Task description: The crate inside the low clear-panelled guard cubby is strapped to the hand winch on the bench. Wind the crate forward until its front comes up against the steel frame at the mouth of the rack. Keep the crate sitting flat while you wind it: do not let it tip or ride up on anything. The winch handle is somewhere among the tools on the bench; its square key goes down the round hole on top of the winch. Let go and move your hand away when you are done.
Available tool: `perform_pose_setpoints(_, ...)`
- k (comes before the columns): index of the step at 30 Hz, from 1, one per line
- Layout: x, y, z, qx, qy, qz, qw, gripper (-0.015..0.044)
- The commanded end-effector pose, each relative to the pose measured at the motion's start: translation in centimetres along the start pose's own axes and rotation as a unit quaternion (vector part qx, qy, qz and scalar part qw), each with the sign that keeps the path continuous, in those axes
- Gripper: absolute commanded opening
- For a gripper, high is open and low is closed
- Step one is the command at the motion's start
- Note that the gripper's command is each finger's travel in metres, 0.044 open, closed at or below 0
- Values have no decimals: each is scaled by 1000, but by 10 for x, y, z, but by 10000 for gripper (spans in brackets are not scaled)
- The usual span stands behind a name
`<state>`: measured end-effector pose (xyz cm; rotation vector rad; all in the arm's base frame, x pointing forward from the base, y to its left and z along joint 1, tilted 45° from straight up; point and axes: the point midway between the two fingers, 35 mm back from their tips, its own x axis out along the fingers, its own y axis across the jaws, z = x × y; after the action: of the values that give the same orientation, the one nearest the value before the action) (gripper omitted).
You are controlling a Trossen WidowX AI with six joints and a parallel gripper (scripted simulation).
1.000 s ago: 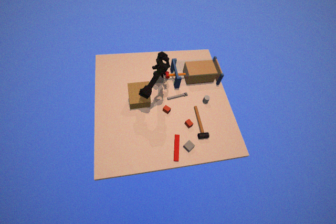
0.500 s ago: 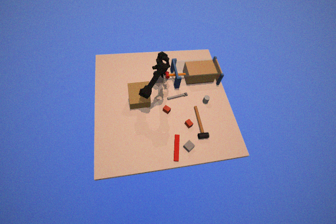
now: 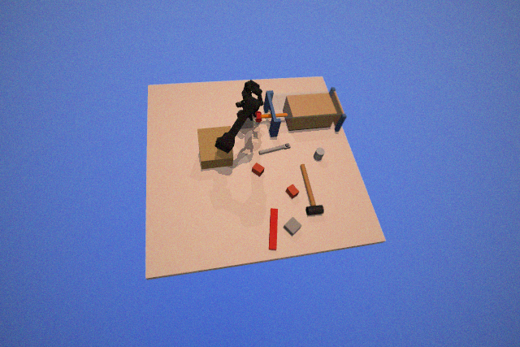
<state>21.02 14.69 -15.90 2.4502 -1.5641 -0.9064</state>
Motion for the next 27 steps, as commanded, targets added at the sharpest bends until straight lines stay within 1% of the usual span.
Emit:
perform_pose_setpoints(1,1,1,1,12,0,7,1000,0)
perform_pose_setpoints(22,3,13,4,118,0,54,991,0)
perform_pose_setpoints(27,6,13,5,120,0,54,991,0)
